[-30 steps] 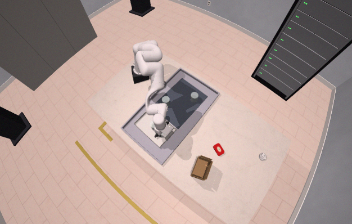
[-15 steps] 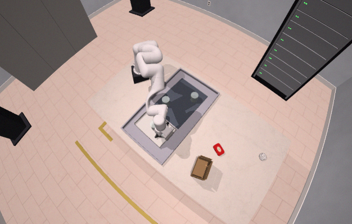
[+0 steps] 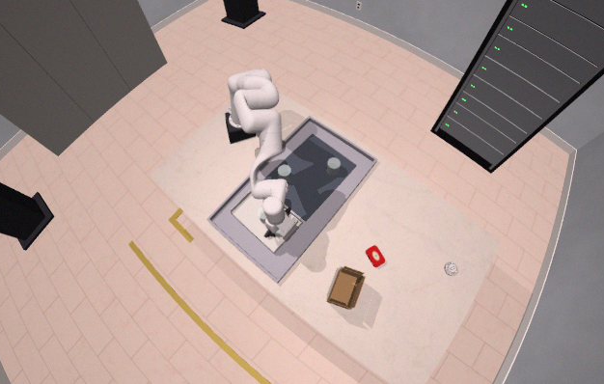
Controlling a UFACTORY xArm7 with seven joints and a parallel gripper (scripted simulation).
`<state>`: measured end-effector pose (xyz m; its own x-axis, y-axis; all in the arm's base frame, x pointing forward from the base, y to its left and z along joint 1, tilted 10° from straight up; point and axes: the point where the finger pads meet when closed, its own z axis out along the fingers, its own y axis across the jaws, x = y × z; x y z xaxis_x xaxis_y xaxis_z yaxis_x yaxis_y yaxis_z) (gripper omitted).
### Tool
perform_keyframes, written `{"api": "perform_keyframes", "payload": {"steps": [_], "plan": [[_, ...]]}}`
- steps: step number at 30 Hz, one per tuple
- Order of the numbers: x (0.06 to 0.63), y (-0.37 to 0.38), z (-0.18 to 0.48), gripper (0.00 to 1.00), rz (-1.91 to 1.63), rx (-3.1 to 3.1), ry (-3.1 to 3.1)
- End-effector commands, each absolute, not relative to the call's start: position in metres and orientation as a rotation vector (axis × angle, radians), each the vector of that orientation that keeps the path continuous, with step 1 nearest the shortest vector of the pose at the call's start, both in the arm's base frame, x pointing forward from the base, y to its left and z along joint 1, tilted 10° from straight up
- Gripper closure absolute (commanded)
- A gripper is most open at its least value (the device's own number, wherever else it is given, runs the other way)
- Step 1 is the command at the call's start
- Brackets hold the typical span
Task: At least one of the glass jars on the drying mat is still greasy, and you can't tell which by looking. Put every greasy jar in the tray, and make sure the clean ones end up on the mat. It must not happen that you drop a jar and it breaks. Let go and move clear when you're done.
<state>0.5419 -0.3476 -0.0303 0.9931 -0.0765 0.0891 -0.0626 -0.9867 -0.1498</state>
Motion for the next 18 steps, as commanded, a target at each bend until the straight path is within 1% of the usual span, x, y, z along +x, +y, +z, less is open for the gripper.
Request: {"api": "perform_keyframes", "payload": {"steps": [1,18], "plan": [[0.543,-0.350,-0.027,0.00,-0.150,-2.993,0.106],[0.537,-0.358,0.030,0.00,-0.150,-2.993,0.106]]}}
